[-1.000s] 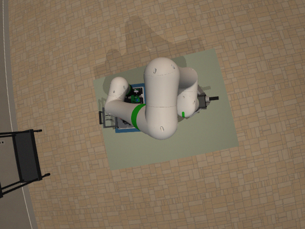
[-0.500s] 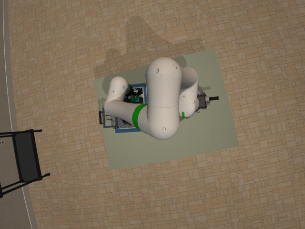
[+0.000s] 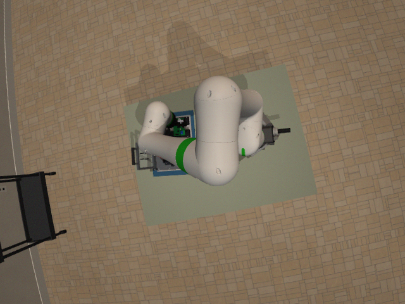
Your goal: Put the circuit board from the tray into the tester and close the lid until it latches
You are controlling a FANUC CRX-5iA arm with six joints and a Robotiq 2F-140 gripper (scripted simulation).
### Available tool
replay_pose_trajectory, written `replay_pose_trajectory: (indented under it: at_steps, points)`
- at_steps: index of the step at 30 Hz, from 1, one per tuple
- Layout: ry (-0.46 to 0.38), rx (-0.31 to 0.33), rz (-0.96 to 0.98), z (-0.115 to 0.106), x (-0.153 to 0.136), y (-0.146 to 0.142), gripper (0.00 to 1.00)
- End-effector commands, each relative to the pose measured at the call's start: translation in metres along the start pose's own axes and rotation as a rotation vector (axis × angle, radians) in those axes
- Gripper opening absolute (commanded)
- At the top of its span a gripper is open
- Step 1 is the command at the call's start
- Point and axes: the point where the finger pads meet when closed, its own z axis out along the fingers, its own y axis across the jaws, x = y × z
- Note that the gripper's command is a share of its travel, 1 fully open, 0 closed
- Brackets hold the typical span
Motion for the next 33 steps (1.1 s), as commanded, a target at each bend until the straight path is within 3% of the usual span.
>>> replay_pose_trajectory:
  at_steps: [1,12,33]
  points:
    - [0.0,0.0,0.0,-0.001,0.0,0.0,0.46]
    - [0.0,0.0,0.0,-0.014,0.0,0.0,0.46]
    - [0.0,0.0,0.0,-0.063,0.0,0.0,0.46]
